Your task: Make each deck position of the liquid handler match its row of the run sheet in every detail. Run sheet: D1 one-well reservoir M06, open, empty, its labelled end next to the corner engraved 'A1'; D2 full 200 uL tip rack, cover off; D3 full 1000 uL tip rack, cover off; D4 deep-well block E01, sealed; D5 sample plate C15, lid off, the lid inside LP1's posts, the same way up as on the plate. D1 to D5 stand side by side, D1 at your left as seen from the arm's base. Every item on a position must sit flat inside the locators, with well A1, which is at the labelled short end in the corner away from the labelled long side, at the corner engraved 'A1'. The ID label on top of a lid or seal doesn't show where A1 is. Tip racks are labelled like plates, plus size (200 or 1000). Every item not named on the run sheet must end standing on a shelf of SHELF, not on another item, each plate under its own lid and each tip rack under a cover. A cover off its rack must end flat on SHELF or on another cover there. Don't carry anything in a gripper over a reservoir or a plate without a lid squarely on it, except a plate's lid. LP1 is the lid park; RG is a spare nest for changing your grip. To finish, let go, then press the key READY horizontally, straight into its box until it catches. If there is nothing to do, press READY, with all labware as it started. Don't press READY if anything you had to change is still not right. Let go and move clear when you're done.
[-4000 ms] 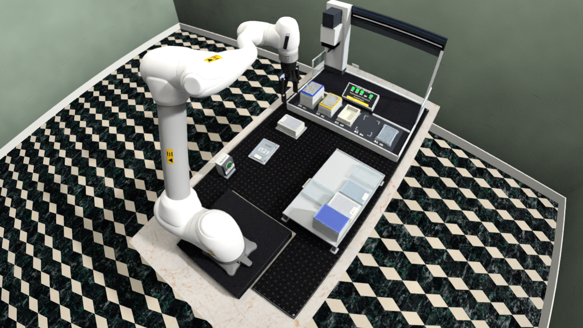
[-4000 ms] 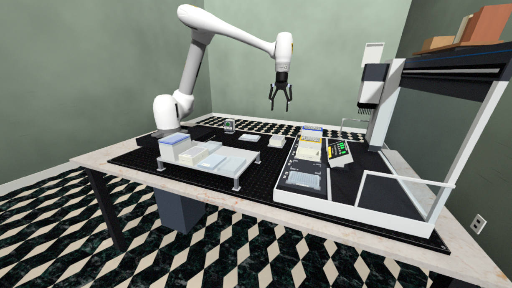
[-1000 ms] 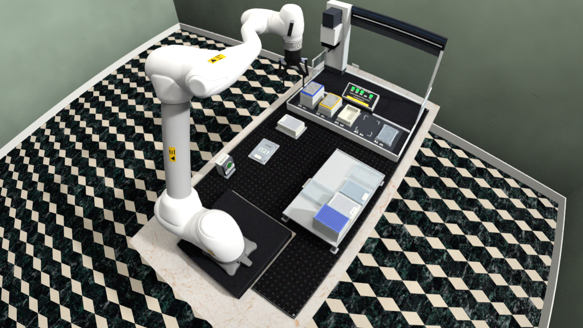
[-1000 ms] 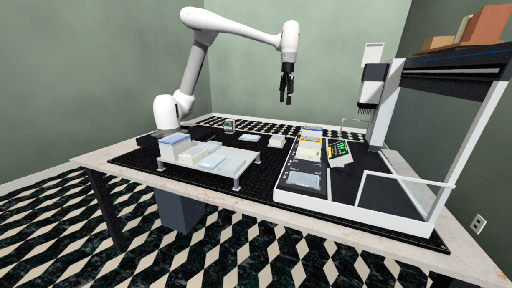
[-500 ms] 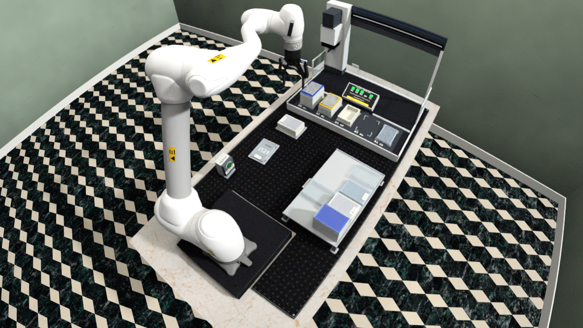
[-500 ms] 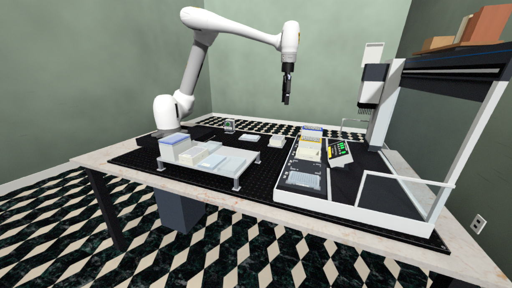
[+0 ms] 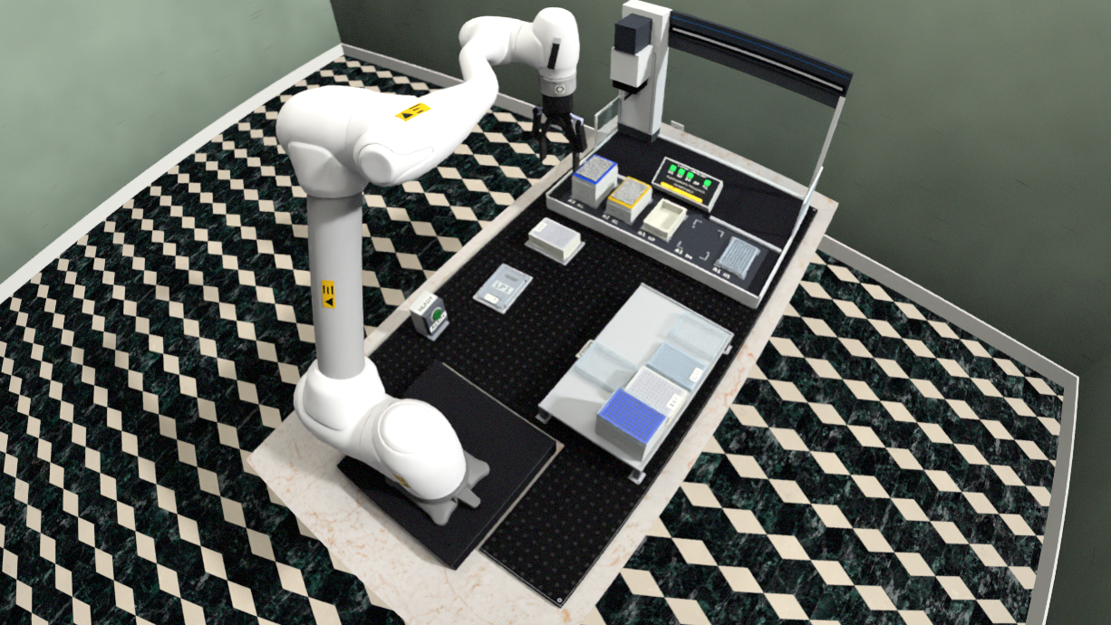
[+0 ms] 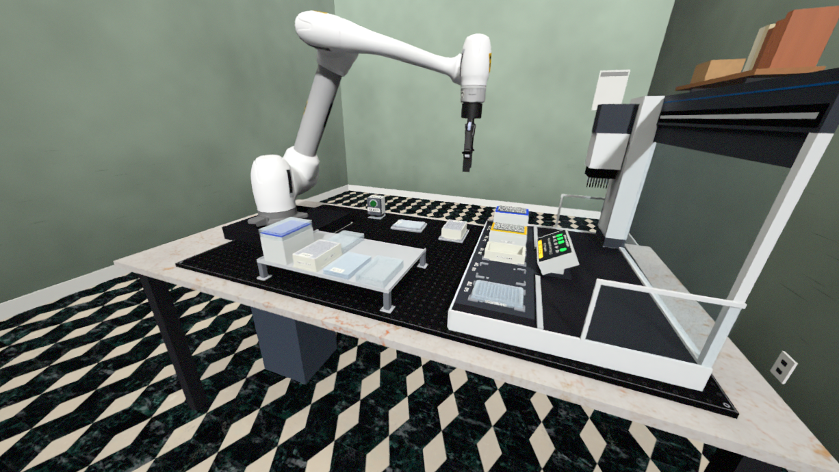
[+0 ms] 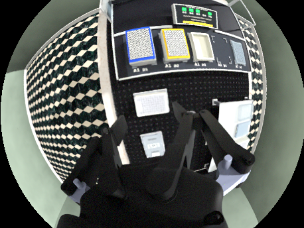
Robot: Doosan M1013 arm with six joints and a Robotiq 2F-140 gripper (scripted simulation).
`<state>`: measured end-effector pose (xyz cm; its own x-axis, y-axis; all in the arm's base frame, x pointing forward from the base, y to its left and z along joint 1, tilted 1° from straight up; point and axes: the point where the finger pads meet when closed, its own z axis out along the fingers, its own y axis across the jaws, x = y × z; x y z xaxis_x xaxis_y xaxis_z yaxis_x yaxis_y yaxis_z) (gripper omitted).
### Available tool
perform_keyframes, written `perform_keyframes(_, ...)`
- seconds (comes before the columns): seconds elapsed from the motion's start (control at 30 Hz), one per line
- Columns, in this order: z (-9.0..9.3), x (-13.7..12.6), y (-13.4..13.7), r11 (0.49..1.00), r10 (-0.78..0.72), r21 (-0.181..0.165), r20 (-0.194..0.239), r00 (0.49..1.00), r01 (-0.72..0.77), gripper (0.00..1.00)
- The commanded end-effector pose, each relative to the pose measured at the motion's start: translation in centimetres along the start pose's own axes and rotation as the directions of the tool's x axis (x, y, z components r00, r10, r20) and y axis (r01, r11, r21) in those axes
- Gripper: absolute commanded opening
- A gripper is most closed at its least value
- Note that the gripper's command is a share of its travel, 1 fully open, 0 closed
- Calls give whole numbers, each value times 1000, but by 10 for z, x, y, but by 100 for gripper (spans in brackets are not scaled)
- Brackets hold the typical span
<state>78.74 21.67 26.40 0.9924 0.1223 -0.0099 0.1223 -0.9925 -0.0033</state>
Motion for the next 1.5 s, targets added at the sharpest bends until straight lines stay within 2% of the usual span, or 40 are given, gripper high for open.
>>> perform_keyframes(0.0, -1, 0, 0, 998, 70, 0, -2, 998, -70, 66)
perform_keyframes(0.1, -1, 0, 0, 993, 115, 0, -2, 993, -115, 66)
perform_keyframes(0.23, -1, 17, 2, 981, 194, 0, -2, 981, -194, 66)
perform_keyframes(0.37, -1, 17, 2, 972, 233, 0, -2, 972, -233, 66)
perform_keyframes(0.83, -1, 17, 2, 870, 493, 0, -2, 870, -493, 66)
perform_keyframes(0.9, -1, 17, 2, 870, 493, 0, -2, 870, -493, 66)
perform_keyframes(1.4, -1, 17, 2, 685, 728, 1, -1, 685, -728, 66)
perform_keyframes(1.47, -1, 17, 2, 685, 728, 1, -1, 685, -728, 66)
